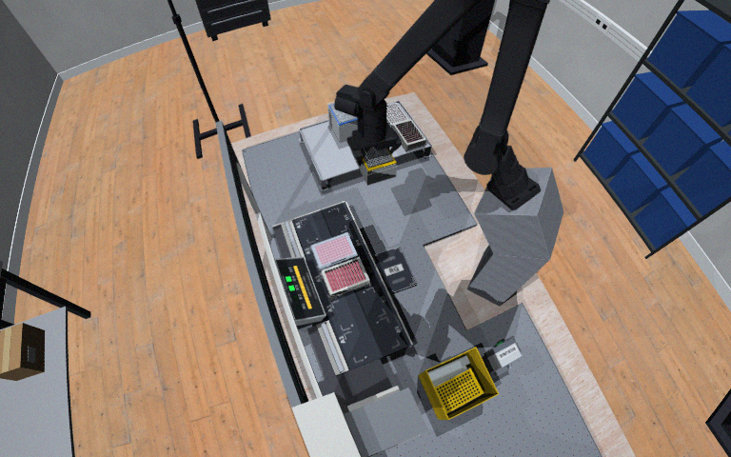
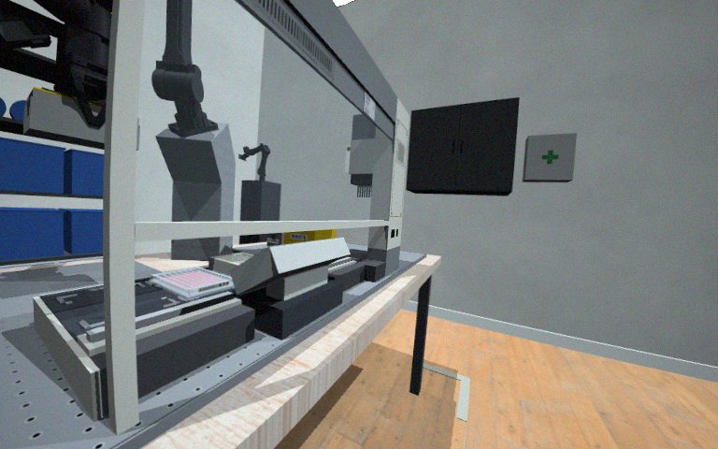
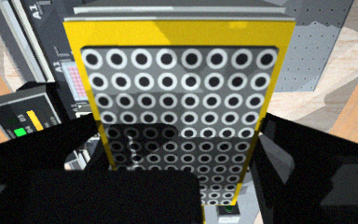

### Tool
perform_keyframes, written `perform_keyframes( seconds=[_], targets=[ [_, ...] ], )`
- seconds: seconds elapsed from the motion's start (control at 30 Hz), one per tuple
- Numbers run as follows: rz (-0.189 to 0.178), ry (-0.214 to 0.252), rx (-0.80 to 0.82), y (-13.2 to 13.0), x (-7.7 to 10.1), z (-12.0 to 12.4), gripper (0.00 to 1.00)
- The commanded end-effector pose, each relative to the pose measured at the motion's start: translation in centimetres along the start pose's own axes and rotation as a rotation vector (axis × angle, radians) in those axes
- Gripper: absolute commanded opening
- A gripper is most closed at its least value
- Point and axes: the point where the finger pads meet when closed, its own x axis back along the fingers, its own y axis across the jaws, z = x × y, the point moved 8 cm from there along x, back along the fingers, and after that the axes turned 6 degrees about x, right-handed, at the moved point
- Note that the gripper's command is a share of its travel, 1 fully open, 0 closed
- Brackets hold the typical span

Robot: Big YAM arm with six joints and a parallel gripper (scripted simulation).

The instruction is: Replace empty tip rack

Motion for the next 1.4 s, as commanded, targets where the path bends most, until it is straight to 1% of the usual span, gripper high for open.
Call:
perform_keyframes(
  seconds=[0.0,0.27,0.33,0.37,0.4,0.47,0.53,0.57,0.83,0.93,1.03,1.13,1.17,1.2,1.23,1.3,1.33,1.37],
  targets=[
    [-0.034,-0.027,-0.016,1.0,0.7,1.2,0.00],
    [-0.035,-0.024,-0.018,1.3,0.6,5.2,0.00],
    [-0.035,-0.024,-0.018,1.3,0.6,5.2,0.00],
    [-0.035,-0.024,-0.018,1.4,0.6,5.6,0.00],
    [-0.049,-0.039,-0.021,2.1,1.0,4.7,0.00],
    [-0.045,-0.037,-0.022,2.2,0.9,4.5,0.00],
    [-0.033,-0.032,-0.028,1.6,0.6,4.8,0.00],
    [-0.035,-0.023,0.002,1.4,0.6,6.1,0.00],
    [-0.036,-0.020,0.016,1.7,0.5,10.1,0.00],
    [-0.036,-0.019,0.016,2.0,0.5,10.4,0.00],
    [-0.035,-0.016,0.016,1.9,0.4,12.2,0.00],
    [-0.021,-0.006,0.021,1.8,0.1,13.8,0.00],
    [-0.021,-0.006,0.021,1.8,0.1,13.8,0.00],
    [-0.029,-0.011,0.018,2.2,0.3,13.5,0.00],
    [-0.047,-0.023,0.011,3.1,0.7,12.8,0.00],
    [-0.035,-0.032,-0.008,2.8,0.5,12.2,0.00],
    [-0.024,-0.024,-0.004,2.2,0.3,12.7,0.00],
    [-0.016,-0.002,0.043,1.8,0.0,14.4,0.00]
  ],
)
